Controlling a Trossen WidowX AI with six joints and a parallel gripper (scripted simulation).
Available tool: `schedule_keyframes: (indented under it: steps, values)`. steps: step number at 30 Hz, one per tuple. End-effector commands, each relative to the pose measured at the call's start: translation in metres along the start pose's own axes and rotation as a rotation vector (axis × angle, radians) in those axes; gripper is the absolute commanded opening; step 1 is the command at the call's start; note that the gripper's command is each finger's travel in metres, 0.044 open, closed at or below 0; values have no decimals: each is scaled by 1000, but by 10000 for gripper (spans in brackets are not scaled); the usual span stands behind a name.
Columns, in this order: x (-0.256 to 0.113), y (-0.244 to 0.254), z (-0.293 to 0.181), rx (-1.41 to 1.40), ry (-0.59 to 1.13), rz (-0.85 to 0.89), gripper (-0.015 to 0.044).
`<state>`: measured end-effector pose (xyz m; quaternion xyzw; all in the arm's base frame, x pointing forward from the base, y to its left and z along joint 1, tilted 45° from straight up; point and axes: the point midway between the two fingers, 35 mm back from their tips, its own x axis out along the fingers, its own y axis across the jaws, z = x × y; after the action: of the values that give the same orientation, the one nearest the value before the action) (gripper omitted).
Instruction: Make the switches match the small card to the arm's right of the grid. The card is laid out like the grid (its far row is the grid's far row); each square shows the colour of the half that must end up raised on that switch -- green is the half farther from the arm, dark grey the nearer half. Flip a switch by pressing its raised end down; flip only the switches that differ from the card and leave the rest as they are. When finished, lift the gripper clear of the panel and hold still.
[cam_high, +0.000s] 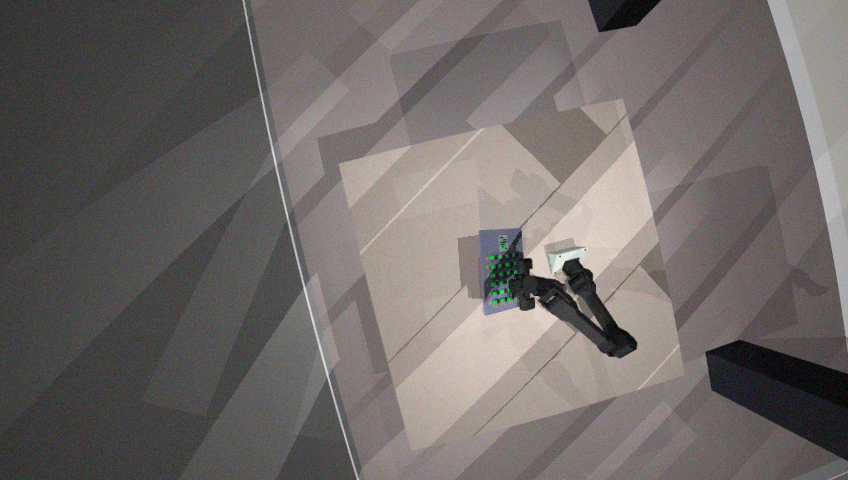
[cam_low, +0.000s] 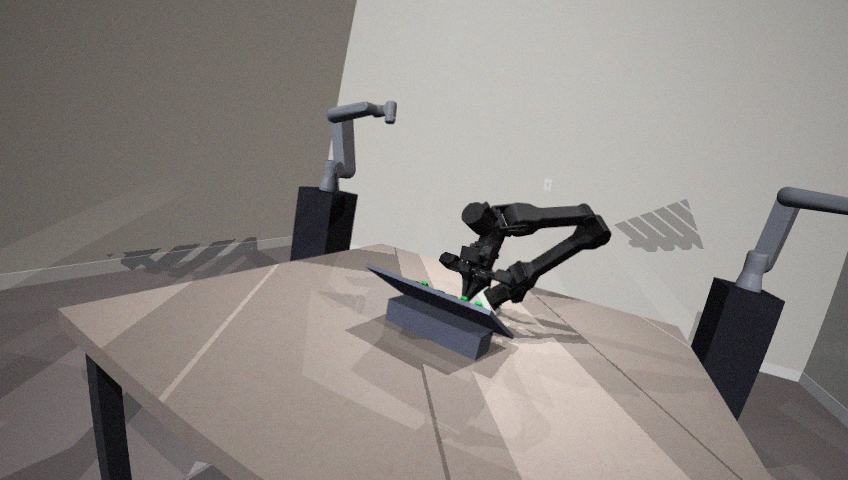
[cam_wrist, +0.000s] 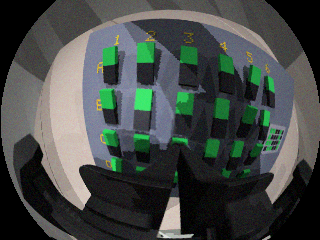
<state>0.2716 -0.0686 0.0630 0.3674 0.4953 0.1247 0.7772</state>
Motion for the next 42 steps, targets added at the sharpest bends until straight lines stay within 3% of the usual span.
schedule_keyframes:
  steps: [1, 15, 22, 30, 33, 37, 42]
  values:
    - [1, -1, -1, 3, 3, -2, 0]
    - [3, -1, -1, 3, 3, -2, 0]
    - [-62, -1, -3, 4, -21, -4, 0]
    - [-62, -35, -43, 4, -20, -6, 0]
    - [-60, -35, -43, 4, -19, -6, 0]
    - [-28, -35, -42, 3, 3, -5, 0]
    - [-25, -35, -42, 3, 5, -5, 0]
